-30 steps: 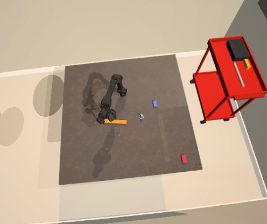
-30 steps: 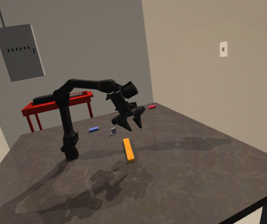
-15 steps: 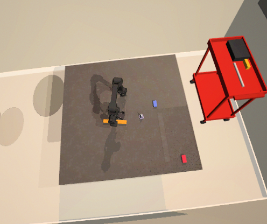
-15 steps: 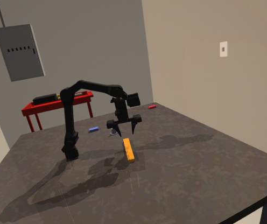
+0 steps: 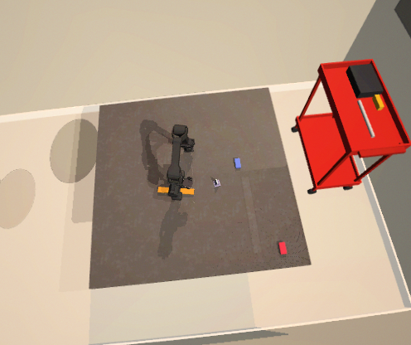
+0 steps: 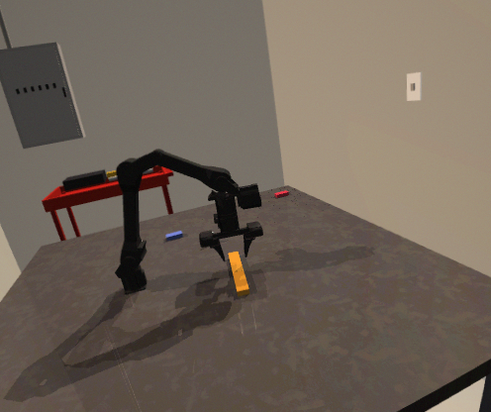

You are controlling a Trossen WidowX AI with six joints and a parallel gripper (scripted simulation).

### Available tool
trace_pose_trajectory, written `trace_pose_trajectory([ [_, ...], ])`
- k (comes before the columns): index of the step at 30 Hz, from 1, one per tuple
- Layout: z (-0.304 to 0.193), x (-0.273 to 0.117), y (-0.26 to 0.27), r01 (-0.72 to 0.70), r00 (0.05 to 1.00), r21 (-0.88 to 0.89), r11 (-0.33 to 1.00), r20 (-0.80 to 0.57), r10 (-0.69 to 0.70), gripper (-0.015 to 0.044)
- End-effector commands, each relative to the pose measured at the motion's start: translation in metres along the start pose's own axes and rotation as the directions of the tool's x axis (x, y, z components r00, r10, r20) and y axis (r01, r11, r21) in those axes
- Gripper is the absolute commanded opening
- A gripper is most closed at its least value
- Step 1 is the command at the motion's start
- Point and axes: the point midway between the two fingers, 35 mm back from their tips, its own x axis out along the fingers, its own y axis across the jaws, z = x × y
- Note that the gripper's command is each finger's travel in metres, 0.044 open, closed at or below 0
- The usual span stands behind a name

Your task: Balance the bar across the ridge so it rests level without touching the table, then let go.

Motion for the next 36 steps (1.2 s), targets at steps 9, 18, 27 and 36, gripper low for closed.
trace_pose_trajectory([
  [9, 0.001, 0.014, 0.000, 0.001, 1.000, -0.004, 1.000, 0.004, -0.001, 0.0315],
  [18, 0.001, 0.029, 0.001, 0.001, 1.000, -0.004, 1.000, 0.004, -0.001, 0.0315],
  [27, 0.001, 0.031, 0.001, 0.001, 1.000, -0.004, 1.000, 0.004, -0.001, 0.0315],
  [36, 0.000, 0.031, 0.001, 0.000, 1.000, 0.000, 1.000, 0.000, 0.000, 0.0236],
])
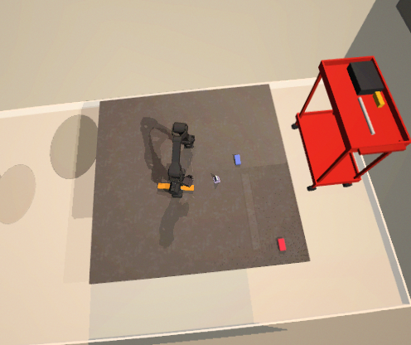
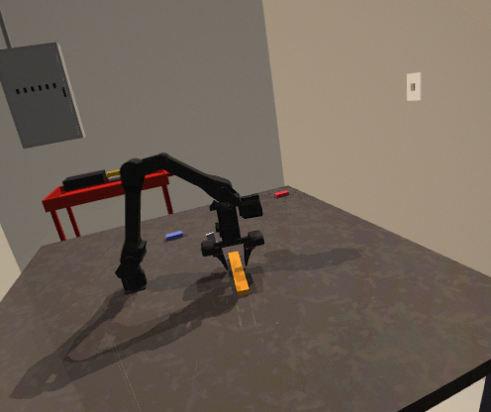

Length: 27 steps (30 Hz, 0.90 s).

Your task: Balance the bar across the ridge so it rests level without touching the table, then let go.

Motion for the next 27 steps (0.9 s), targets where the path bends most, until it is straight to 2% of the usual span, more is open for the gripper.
trace_pose_trajectory([
  [1, 0.000, 0.000, 0.000, 0.000, 1.000, 0.000, 1.000, 0.000, 0.000, 0.0210],
  [3, 0.000, 0.000, 0.000, 0.000, 1.000, 0.000, 1.000, 0.000, 0.000, 0.0157],
  [10, 0.000, 0.000, 0.000, 0.000, 1.000, 0.000, 1.000, 0.000, 0.000, 0.0111],
  [14, 0.000, -0.006, -0.001, 0.000, 1.000, 0.000, 1.000, 0.000, 0.000, 0.0006],
  [27, 0.000, -0.040, -0.004, 0.000, 1.000, -0.002, 1.000, 0.002, 0.000, 0.0000],
])
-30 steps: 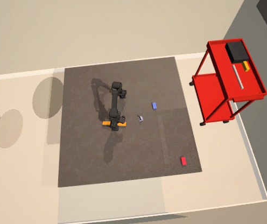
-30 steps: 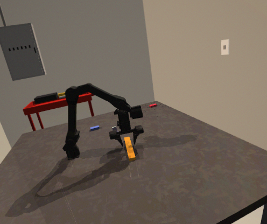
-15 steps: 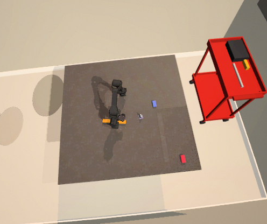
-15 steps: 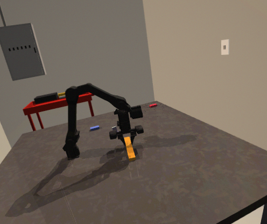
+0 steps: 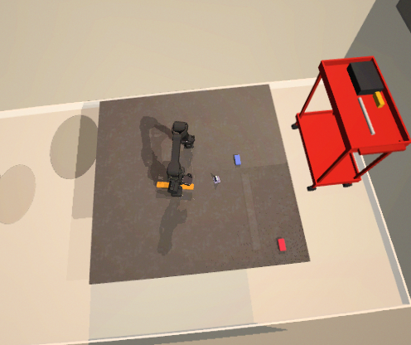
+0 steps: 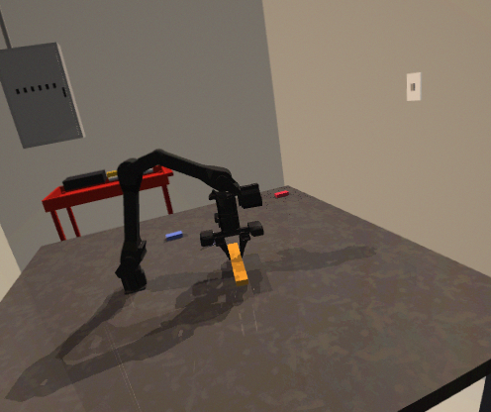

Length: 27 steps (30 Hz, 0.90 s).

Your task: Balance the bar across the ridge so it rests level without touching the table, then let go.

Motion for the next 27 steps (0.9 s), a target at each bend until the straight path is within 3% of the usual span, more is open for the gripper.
trace_pose_trajectory([
  [1, 0.000, -0.010, -0.001, 0.005, 1.000, -0.002, 1.000, 0.001, -0.005, 0.0000],
  [19, 0.001, -0.057, 0.002, 0.005, 1.000, -0.004, 1.000, 0.003, -0.005, 0.0000],
  [27, 0.024, -0.057, 0.000, 0.005, 1.000, -0.036, 0.999, 0.005, -0.005, 0.0000],
])
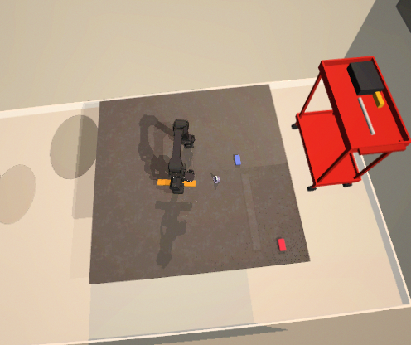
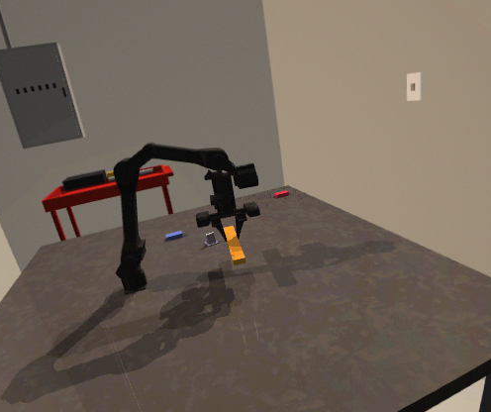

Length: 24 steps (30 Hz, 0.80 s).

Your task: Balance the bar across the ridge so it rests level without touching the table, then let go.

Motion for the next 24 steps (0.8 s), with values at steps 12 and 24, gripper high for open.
trace_pose_trajectory([
  [12, 0.054, -0.002, -0.003, 0.002, 1.000, -0.070, 0.998, 0.006, -0.002, 0.0000],
  [24, 0.100, -0.003, 0.002, 0.003, 1.000, -0.129, 0.992, 0.010, -0.002, 0.0000],
])
